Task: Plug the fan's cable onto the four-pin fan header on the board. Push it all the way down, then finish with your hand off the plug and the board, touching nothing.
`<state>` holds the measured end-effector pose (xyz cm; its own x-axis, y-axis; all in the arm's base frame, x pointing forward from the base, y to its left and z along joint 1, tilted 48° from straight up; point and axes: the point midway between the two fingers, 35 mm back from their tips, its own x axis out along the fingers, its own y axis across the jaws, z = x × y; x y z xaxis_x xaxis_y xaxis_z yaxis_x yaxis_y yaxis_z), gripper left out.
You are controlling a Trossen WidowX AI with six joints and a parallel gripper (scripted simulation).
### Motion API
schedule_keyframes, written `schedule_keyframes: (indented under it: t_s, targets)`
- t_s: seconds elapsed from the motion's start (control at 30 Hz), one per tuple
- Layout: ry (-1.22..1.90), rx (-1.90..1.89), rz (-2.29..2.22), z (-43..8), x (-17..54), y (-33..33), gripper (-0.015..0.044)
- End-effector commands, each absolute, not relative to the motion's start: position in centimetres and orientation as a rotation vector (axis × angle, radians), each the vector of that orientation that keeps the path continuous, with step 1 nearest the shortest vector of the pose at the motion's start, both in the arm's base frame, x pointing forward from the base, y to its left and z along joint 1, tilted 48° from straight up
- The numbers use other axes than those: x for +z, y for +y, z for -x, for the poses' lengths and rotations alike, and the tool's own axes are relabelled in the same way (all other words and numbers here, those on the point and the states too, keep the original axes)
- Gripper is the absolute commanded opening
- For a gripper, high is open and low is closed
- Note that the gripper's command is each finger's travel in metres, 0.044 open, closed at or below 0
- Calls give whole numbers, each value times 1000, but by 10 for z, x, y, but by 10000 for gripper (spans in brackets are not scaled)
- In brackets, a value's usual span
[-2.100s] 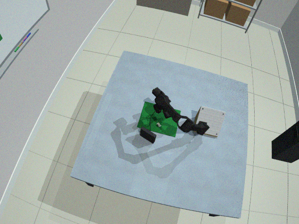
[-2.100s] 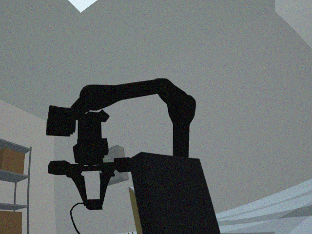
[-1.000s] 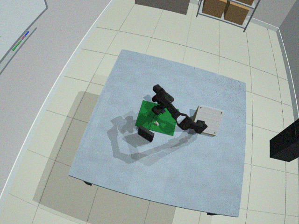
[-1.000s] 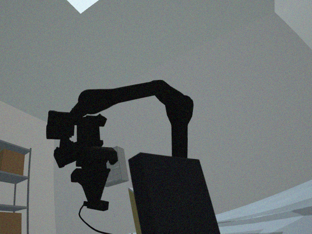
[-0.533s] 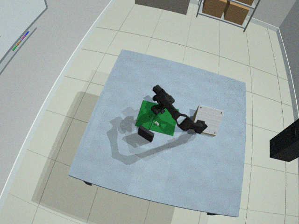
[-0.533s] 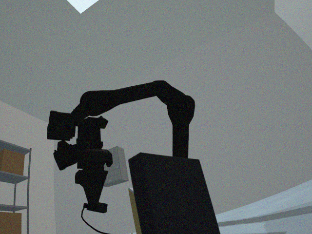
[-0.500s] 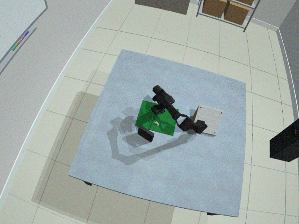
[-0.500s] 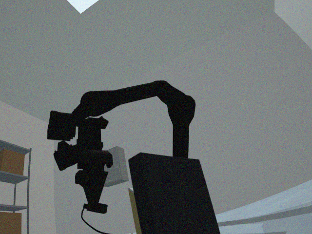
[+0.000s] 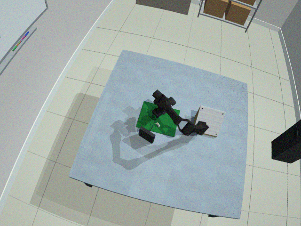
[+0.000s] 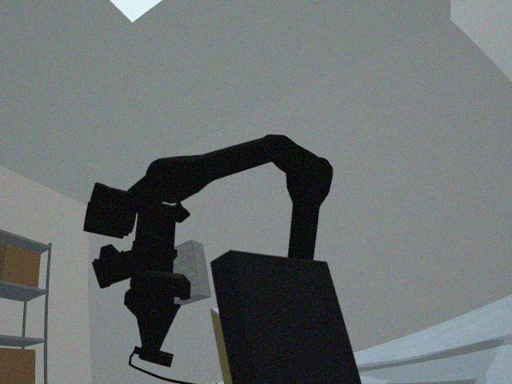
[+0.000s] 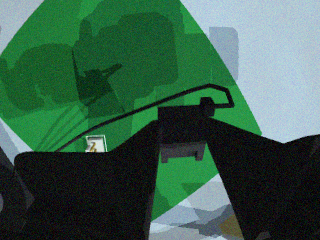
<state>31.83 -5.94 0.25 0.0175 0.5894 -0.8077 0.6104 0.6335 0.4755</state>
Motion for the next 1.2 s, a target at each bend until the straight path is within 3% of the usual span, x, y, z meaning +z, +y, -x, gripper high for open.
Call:
schedule_keyframes:
  t_s: [0.0, 1.17]
  targets:
    - [1637, -54, -972, -317, -2, -58, 0]
    - [1432, -302, -761, -317, -28, -48, 0]
